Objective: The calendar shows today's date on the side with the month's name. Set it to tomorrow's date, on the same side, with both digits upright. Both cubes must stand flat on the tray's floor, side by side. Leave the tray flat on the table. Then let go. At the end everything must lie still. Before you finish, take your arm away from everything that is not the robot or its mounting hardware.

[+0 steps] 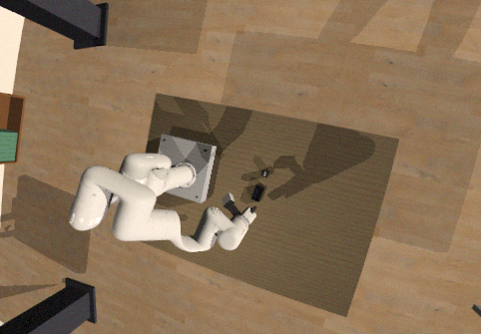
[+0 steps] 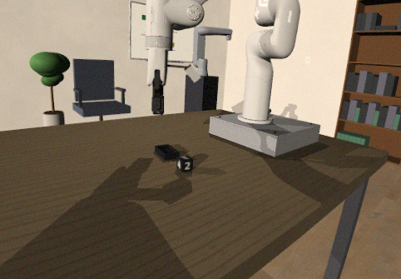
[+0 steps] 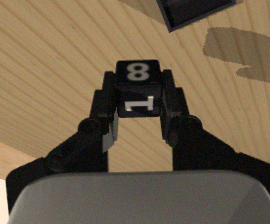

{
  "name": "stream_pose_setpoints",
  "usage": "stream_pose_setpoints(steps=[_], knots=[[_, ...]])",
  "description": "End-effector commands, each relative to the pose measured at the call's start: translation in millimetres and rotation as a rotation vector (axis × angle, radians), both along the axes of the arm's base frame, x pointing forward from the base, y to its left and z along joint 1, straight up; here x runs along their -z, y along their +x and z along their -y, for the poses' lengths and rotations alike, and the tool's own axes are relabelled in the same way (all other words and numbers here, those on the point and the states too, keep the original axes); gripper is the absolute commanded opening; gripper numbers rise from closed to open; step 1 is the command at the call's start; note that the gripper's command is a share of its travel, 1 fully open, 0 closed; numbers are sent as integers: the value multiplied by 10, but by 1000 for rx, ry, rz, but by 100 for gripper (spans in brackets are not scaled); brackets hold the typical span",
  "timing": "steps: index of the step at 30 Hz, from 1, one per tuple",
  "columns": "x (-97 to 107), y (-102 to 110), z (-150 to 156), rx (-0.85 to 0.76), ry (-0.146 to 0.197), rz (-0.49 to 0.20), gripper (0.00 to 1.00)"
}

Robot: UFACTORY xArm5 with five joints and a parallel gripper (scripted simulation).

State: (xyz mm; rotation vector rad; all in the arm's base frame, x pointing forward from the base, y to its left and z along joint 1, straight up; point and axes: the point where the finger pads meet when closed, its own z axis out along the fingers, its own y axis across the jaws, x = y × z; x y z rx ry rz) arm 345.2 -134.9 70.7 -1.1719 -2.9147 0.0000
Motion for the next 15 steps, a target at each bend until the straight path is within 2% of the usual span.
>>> stream_pose_setpoints(steps=[1,4,7,9,15], knots=[[-8,4,26,171,-1,3,27],[-7,-1,38,256,-1,3,27],[-7,-1,38,257,-1,3,27],[-5,-7,55,380,-1,3,27],[-4,-14,72,510,-1,3,27]])
